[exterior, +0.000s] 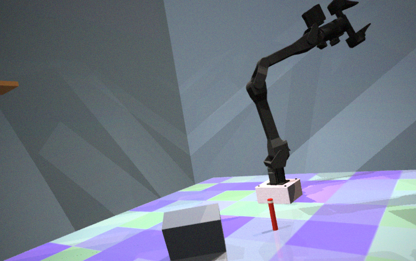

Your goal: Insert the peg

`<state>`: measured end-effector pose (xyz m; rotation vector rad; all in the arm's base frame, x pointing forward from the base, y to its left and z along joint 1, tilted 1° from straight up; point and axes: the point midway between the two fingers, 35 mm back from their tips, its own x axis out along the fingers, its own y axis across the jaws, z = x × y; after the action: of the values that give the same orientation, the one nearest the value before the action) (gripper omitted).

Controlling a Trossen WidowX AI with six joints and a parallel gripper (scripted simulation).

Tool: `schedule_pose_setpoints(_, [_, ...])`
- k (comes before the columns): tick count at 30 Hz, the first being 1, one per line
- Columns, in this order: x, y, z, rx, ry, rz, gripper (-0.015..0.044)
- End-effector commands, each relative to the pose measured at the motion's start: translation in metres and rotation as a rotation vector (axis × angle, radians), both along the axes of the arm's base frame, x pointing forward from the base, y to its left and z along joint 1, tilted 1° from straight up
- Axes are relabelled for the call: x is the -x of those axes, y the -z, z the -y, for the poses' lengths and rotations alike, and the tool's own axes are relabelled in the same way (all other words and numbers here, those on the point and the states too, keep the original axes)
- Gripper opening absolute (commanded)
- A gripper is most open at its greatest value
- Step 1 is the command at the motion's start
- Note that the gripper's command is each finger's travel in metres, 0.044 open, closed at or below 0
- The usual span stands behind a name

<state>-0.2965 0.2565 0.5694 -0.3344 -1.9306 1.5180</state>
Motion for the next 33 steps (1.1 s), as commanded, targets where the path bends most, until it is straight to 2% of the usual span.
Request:
schedule_pose_setpoints(1, [-0.009,0.012,-0.020,0.058,0.042,0.006,0.0440])
schedule_pose_setpoints(15, [-0.051,0.050,-0.072,0.193,0.173,0.033,0.0440])
schedule_pose_setpoints(33, [-0.125,0.110,-0.139,0.443,0.399,0.013,0.0440])
